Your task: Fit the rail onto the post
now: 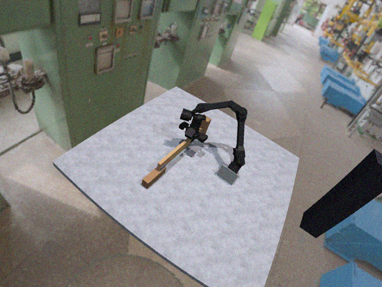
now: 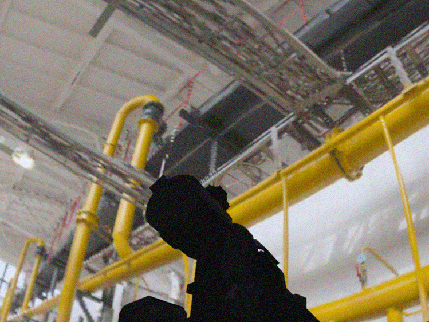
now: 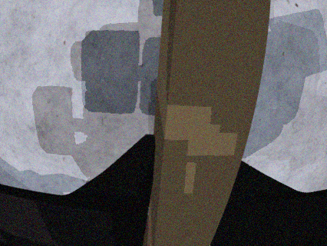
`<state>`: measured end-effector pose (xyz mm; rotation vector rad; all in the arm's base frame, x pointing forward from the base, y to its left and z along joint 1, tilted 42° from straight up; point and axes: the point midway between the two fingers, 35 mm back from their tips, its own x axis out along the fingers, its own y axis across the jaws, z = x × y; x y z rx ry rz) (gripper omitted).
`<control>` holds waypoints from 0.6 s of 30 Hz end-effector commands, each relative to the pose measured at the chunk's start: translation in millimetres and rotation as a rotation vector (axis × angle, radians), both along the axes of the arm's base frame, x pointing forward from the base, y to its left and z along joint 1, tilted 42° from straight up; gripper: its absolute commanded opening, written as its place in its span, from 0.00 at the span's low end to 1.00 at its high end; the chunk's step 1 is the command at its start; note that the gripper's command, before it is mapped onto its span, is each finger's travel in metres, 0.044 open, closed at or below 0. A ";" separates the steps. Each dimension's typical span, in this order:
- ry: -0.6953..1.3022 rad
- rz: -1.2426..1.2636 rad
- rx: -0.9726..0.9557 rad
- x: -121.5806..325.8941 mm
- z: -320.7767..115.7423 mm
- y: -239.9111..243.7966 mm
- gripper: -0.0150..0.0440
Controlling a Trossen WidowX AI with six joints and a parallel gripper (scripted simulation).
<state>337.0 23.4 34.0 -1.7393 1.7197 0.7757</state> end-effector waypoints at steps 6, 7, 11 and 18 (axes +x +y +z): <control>-0.005 0.007 0.003 0.4 5.3 -0.9 0.25; -0.005 0.007 0.003 0.4 5.5 -1.2 0.25; -0.005 0.007 0.003 0.4 6.2 -2.3 0.25; -0.005 0.007 0.003 0.4 7.6 -4.0 0.25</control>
